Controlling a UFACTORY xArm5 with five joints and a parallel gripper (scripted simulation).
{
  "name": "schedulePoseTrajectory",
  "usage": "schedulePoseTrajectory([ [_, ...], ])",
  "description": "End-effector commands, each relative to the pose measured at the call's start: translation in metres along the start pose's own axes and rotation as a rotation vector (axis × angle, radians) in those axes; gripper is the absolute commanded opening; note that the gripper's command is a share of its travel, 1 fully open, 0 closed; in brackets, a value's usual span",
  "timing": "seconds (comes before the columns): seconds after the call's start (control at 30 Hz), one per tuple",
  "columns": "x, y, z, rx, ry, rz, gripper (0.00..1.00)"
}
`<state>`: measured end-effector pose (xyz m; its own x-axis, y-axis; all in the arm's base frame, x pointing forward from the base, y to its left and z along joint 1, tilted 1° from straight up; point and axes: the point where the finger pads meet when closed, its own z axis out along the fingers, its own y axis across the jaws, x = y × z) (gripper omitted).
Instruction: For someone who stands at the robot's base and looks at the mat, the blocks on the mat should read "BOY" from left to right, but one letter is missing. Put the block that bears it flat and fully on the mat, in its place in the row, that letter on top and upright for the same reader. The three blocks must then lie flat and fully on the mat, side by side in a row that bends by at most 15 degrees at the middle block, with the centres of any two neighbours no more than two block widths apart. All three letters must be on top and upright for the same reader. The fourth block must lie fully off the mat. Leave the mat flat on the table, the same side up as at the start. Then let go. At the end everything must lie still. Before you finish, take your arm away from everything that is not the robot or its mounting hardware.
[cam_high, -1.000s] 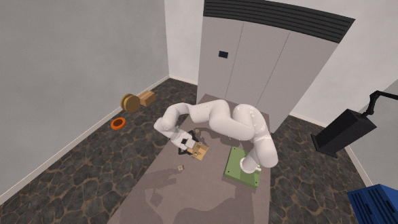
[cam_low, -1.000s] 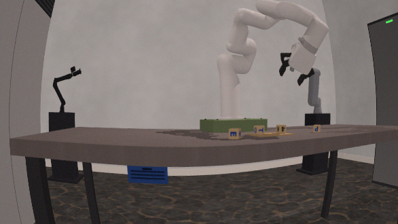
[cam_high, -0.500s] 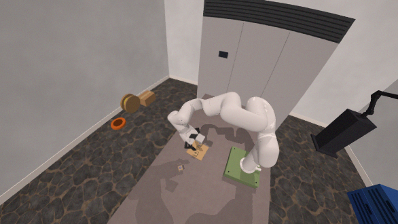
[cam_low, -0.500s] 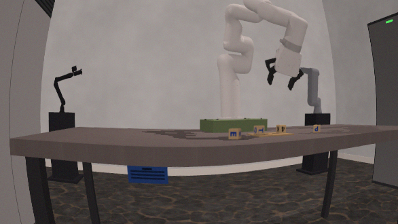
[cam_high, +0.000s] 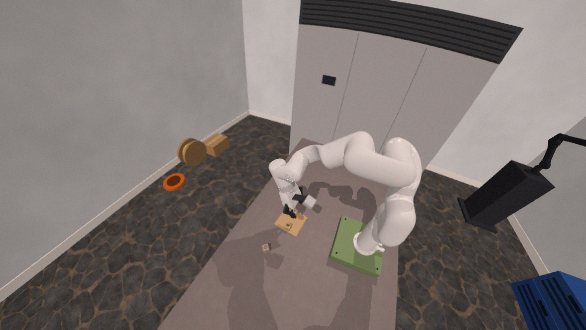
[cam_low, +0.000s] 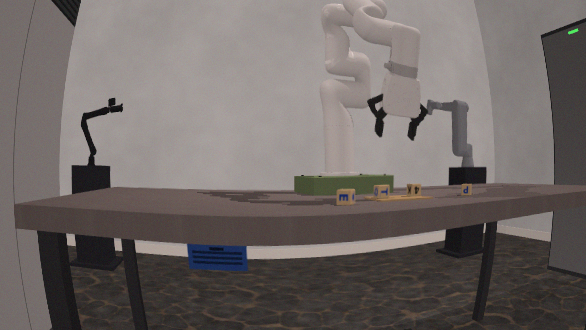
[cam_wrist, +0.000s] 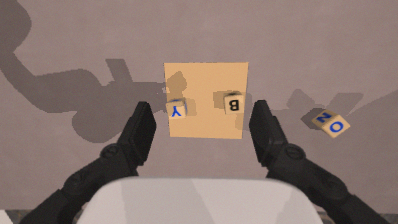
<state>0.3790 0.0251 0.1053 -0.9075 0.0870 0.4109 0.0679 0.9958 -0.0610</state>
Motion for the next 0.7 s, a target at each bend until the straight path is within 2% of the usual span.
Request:
schedulePoseTrajectory([
  [0.0,0.006,-0.023,0.018,-0.036,-0.135,-0.03,1.0],
  [0.07,0.006,-0.024,0.018,-0.036,-0.138,-0.031,1.0],
  [0.1,0.009,-0.032,0.025,-0.043,-0.175,-0.039,1.0],
  [0.17,0.009,-0.032,0.025,-0.043,-0.175,-0.039,1.0],
  [0.2,0.013,-0.038,0.031,-0.048,-0.209,-0.046,1.0],
  [0.23,0.013,-0.038,0.031,-0.048,-0.209,-0.046,1.0],
  [0.27,0.016,-0.043,0.037,-0.051,-0.237,-0.052,1.0],
  [0.33,0.016,-0.043,0.037,-0.051,-0.237,-0.052,1.0],
  [0.4,0.021,-0.051,0.045,-0.054,-0.28,-0.06,1.0],
  [0.53,0.024,-0.055,0.05,-0.054,-0.307,-0.065,1.0],
  [0.67,0.024,-0.056,0.051,-0.054,-0.309,-0.066,1.0],
])
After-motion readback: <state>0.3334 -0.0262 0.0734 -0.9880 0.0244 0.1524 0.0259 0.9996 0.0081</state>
